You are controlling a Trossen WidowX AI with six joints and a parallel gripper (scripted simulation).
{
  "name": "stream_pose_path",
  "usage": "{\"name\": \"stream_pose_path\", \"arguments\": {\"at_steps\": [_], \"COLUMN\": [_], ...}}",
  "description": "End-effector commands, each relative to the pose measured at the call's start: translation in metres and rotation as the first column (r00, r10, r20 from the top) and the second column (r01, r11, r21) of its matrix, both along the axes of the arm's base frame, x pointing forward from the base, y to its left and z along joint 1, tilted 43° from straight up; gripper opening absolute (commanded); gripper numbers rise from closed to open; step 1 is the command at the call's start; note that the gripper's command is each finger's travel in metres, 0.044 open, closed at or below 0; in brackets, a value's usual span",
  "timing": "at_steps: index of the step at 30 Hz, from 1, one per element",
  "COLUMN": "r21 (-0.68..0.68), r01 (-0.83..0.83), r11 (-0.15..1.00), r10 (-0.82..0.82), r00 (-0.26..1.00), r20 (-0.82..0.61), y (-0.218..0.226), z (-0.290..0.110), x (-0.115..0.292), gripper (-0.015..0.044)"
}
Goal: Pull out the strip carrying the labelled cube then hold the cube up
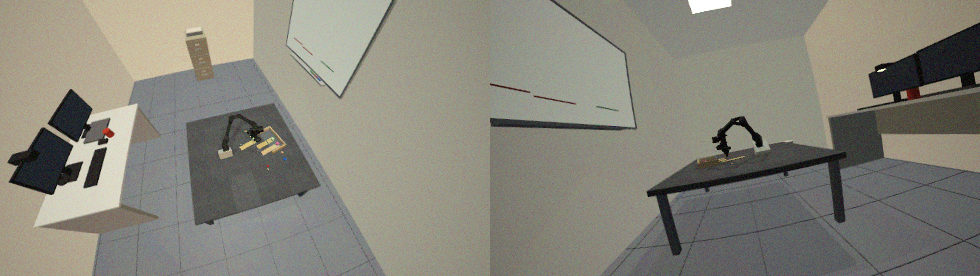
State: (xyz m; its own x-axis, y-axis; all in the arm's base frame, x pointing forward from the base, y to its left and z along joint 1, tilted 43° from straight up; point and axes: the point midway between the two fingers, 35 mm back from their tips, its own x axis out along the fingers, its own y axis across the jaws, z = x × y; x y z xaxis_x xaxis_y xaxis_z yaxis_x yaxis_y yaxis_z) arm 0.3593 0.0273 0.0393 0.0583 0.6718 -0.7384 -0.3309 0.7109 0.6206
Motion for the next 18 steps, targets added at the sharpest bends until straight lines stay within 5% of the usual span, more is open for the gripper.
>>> {"name": "stream_pose_path", "arguments": {"at_steps": [1,18], "r21": [-0.003,-0.003], "r01": [0.001,0.001], "r11": [1.0,1.0], "r10": [-0.001,-0.001], "r00": [1.0,1.0], "r20": [0.005,0.002], "y": [-0.008,-0.012], "z": [0.007,0.002], "x": [-0.016,-0.058], "gripper": [0.0,0.0]}}
